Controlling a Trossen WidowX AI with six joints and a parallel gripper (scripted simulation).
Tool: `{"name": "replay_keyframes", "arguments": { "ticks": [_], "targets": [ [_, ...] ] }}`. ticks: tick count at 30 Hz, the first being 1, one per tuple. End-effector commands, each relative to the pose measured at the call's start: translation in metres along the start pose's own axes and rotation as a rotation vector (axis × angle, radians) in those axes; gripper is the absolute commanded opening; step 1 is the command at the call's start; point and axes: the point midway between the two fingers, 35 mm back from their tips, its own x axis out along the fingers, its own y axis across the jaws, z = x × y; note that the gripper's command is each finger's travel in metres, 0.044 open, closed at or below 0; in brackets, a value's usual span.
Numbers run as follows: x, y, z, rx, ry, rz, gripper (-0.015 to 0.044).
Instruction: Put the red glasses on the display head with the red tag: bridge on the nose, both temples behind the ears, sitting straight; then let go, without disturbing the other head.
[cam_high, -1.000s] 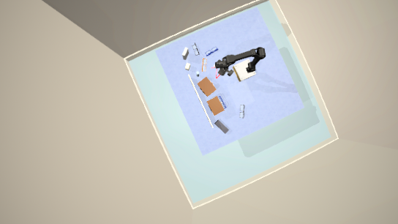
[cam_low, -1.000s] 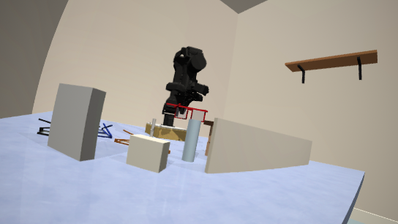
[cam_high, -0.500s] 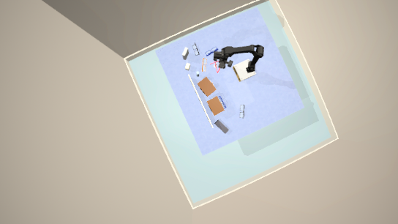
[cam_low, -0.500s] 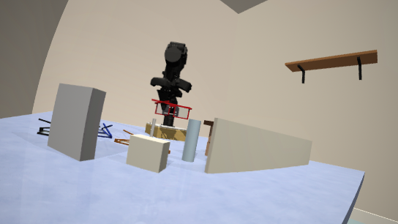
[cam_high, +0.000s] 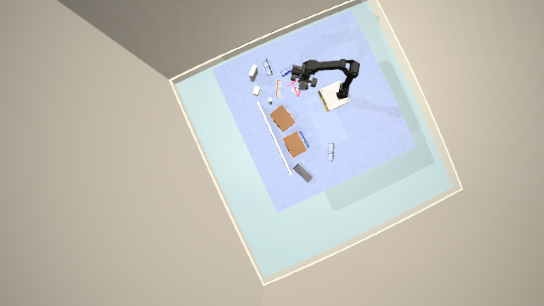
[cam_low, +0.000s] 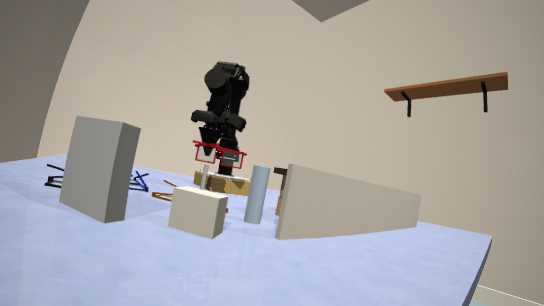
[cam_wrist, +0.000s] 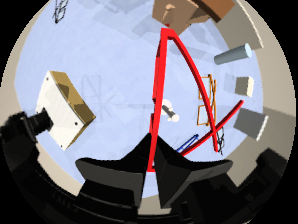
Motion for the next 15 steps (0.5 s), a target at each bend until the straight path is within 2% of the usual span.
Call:
{"name": "replay_keyframes", "arguments": {
  "ticks": [1,7,15],
  "targets": [
    [0.022,0.003,-0.001,-0.005,0.004,0.022,0.0],
    [0.049,0.005,-0.001,-0.005,0.004,0.022,0.0],
    [0.049,0.007,0.001,-0.005,0.004,0.022,0.0]
  ]
}}
